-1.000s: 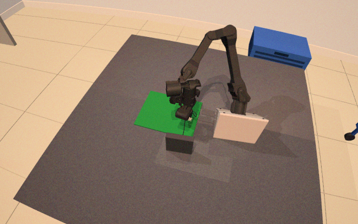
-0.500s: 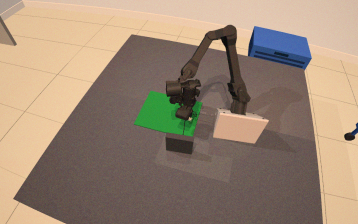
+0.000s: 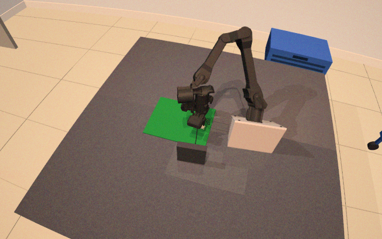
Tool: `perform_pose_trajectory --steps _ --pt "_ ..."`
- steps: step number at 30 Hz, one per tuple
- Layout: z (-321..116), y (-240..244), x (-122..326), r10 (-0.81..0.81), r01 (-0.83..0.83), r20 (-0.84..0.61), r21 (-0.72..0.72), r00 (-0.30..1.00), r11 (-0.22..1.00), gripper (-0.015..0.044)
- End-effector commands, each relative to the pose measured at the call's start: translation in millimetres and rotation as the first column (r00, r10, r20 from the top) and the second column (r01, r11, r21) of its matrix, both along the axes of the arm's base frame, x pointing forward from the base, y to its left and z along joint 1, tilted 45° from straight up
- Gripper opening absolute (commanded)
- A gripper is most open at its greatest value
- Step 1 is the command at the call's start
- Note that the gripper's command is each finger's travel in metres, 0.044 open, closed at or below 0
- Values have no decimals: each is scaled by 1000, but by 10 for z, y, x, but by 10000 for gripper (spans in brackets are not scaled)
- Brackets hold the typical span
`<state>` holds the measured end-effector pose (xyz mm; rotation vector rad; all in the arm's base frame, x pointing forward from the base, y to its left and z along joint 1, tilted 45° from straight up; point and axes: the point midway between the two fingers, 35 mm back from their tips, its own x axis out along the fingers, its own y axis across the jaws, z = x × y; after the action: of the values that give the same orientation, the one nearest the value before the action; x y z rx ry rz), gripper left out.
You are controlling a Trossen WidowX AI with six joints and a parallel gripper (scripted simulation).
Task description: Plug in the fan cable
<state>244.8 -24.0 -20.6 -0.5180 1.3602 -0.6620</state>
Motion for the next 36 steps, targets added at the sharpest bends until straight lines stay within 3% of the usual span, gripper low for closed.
perform_pose_trajectory --steps 1,36 --pt "-6 -12 1 5 -5 -2 -5 1000 1000 0" --pt "-116 -123 12 4 -4 -2 -5 1000 1000 0"
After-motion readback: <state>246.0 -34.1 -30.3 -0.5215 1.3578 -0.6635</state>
